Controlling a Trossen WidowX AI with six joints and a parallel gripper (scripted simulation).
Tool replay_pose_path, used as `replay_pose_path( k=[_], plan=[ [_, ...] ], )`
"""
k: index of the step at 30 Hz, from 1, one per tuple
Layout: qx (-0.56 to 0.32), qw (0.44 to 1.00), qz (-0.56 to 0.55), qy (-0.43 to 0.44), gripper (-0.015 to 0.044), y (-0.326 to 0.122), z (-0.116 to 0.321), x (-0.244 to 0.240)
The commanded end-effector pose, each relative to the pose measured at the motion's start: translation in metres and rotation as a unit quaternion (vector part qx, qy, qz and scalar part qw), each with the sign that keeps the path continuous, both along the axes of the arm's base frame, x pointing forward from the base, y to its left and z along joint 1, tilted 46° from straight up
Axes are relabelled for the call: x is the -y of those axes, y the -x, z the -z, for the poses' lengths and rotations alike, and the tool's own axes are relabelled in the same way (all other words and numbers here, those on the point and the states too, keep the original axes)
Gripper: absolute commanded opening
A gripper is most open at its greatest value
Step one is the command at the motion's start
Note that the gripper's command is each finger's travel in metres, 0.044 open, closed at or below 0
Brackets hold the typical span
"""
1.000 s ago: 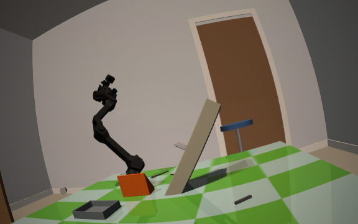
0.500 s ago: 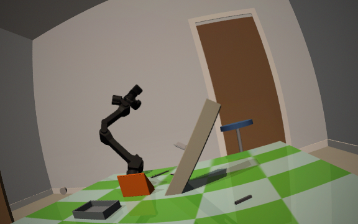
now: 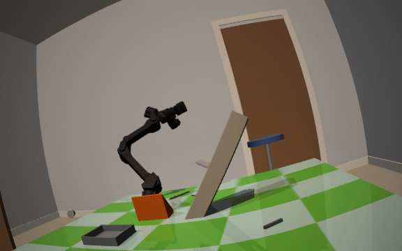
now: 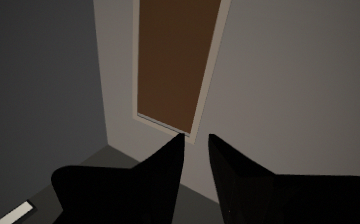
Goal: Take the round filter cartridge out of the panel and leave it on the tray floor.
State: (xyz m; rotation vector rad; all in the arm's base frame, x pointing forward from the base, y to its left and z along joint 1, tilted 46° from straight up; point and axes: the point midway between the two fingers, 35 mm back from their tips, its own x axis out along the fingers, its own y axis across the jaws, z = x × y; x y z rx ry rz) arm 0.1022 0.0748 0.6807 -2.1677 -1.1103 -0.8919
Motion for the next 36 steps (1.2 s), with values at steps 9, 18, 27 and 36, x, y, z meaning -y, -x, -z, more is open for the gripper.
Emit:
replay_pose_path(
  k=[9,18,27,36],
  plan=[
    [-0.258,0.965,0.046,-0.024,0.0089,-0.147,0.088,0.042],
    [-0.459,0.88,0.053,-0.11,0.0089,-0.222,0.184,0.108],
    [-0.638,0.712,0.031,-0.291,0.0089,-0.247,0.309,0.2],
    [-0.702,0.458,-0.043,-0.543,0.0089,-0.206,0.431,0.277]
  ],
)
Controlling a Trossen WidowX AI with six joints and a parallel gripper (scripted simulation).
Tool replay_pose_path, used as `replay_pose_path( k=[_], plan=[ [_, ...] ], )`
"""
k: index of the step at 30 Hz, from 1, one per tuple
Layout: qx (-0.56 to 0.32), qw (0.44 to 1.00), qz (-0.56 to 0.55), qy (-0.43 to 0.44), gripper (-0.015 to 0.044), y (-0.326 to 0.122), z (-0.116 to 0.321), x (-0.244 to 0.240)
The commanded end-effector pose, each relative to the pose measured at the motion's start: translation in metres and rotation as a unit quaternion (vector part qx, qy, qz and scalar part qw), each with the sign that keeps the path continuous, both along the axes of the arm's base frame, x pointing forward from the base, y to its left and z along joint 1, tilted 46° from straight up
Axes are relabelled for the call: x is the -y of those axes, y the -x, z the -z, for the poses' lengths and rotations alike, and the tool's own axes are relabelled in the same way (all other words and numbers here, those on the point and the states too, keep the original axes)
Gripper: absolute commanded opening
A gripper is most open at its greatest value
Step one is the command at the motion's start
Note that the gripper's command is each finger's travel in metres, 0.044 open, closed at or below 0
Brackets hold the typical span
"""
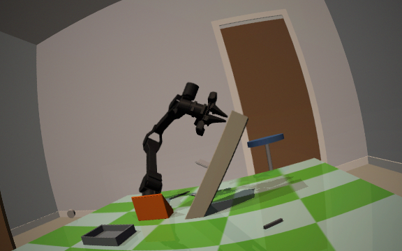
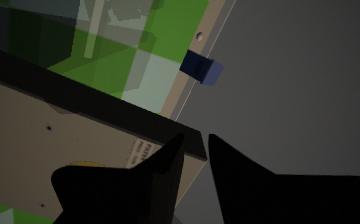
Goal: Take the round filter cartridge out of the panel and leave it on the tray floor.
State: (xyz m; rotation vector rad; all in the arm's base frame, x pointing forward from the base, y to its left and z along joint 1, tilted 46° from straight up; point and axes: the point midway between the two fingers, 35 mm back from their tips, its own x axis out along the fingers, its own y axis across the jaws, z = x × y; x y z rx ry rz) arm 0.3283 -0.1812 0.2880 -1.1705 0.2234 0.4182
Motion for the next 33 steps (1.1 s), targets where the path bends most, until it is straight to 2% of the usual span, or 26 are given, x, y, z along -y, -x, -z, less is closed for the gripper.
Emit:
replay_pose_path(
  k=[1,5,7,18,33],
  plan=[
    [-0.07,0.984,0.057,-0.157,0.0089,0.029,0.05,0.028],
    [-0.119,0.928,0.123,-0.331,0.0089,0.065,0.094,0.048],
    [-0.129,0.902,0.143,-0.387,0.0089,0.077,0.105,0.053],
    [-0.13,0.898,0.146,-0.394,0.0089,0.078,0.107,0.053],
    [-0.132,0.899,0.146,-0.392,0.0089,0.058,0.118,0.048]
  ],
)
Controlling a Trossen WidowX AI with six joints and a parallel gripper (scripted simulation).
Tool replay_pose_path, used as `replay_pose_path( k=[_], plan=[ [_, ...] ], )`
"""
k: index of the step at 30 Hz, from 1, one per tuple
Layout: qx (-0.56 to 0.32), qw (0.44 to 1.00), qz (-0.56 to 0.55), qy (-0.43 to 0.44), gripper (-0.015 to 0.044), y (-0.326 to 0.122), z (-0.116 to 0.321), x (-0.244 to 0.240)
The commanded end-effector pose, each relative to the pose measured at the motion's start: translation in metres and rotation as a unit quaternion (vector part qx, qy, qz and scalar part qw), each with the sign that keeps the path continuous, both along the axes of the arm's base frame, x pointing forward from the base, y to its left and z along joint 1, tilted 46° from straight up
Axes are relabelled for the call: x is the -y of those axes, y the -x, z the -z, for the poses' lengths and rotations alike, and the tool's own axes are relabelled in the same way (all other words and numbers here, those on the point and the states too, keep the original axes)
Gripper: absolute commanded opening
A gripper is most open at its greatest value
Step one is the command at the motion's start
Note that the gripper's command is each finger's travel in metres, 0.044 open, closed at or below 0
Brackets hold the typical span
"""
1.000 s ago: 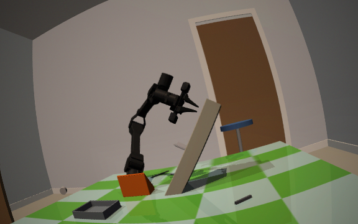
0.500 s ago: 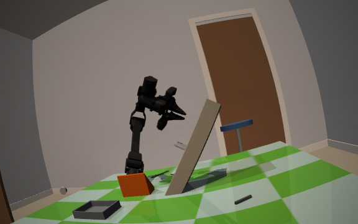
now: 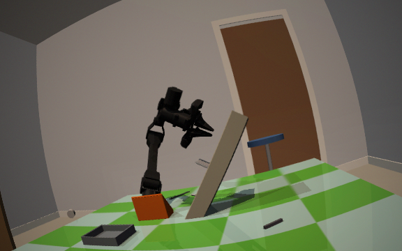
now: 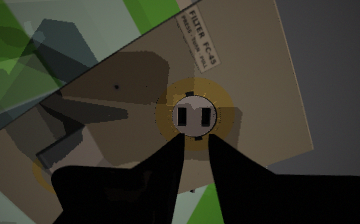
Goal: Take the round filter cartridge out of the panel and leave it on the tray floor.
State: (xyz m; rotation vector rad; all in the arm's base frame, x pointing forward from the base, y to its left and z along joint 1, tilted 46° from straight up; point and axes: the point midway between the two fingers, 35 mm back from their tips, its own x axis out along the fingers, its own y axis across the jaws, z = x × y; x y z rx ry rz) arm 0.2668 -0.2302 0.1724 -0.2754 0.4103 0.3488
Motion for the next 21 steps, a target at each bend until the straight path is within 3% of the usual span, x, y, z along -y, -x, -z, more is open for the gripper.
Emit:
replay_pose_path(
  k=[1,21],
  plan=[
    [-0.002,1.0,0.001,-0.001,0.0089,-0.005,0.003,-0.002],
    [0.003,1.0,0.002,-0.002,0.0089,-0.031,0.014,-0.012]
  ],
)
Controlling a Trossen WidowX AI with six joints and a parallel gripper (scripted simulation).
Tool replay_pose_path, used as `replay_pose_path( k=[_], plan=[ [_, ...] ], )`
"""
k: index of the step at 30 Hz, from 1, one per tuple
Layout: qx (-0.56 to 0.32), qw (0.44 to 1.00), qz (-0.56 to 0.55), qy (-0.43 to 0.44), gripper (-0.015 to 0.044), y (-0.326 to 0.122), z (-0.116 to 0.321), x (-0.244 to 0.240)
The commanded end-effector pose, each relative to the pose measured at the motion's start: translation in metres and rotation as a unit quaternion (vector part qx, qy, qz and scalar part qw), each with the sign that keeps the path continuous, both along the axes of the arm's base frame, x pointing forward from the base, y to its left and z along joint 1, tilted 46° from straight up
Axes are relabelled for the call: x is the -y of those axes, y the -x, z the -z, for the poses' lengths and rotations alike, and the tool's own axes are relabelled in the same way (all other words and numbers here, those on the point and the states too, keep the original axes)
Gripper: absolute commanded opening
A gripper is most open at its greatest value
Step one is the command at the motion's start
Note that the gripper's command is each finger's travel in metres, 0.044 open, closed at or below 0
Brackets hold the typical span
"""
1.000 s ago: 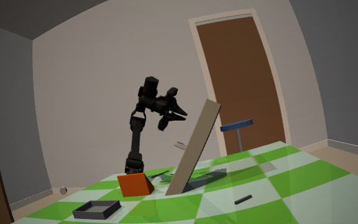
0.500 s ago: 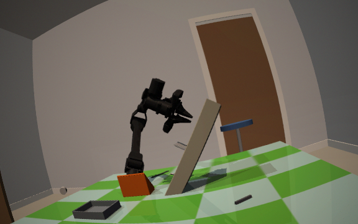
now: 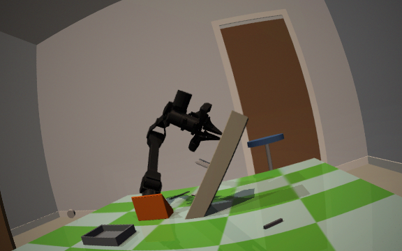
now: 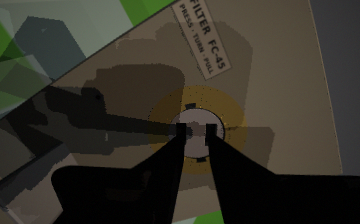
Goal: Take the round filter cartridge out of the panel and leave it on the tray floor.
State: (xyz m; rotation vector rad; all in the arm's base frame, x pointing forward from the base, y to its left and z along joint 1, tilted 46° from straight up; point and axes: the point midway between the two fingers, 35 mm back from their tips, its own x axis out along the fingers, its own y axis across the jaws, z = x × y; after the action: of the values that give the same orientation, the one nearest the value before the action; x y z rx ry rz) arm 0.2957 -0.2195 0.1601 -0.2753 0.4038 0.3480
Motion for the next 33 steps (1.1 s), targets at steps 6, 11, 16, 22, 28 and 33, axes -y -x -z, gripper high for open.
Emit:
replay_pose_path(
  k=[6,11,16,22,28,33],
  plan=[
    [-0.001,1.0,0.002,-0.001,0.0089,-0.0021,0.0016,-0.0006],
    [-0.001,1.0,0.002,-0.001,0.0089,-0.0022,0.0016,-0.0004],
    [-0.001,1.0,0.002,-0.001,0.0089,-0.0023,0.0016,-0.0002],
    [-0.001,1.0,0.002,-0.001,0.0089,-0.0024,0.0014,0.0],
    [-0.001,1.0,0.002,-0.001,0.0089,-0.005,0.0027,-0.0009],
    [-0.001,1.0,0.002,-0.001,0.0089,-0.0049,0.0028,-0.001]
  ],
)
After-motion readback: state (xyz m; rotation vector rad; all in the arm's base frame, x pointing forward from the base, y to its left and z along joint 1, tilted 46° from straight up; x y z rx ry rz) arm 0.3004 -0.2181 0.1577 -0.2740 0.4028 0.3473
